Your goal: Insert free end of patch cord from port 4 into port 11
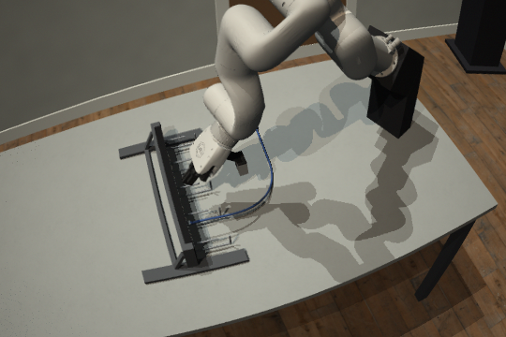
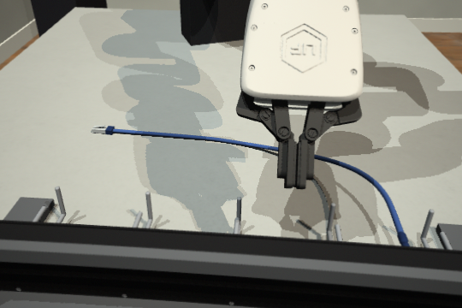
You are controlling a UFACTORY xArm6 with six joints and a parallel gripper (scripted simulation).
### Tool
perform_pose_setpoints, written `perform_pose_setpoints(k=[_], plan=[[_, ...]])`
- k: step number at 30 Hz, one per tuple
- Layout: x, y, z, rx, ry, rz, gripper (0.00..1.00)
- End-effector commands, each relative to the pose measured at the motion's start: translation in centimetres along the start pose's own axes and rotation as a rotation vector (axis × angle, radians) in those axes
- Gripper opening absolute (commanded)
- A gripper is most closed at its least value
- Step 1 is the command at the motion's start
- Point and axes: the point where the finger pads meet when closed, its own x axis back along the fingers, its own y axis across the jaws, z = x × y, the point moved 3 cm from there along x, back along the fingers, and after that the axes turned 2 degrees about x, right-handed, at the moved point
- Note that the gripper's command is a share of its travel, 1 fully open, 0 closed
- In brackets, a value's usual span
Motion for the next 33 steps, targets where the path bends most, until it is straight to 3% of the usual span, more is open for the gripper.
perform_pose_setpoints(k=[1, 12, 21, 33], plan=[[1.5, 0.0, -0.1, 0.000, -0.002, 0.000, 0.00], [10.2, 0.0, -0.1, 0.000, -0.002, 0.000, 0.00], [13.2, 0.0, -0.1, 0.000, -0.002, 0.000, 0.00], [13.5, -0.2, -0.1, 0.000, -0.002, 0.000, 0.00]])
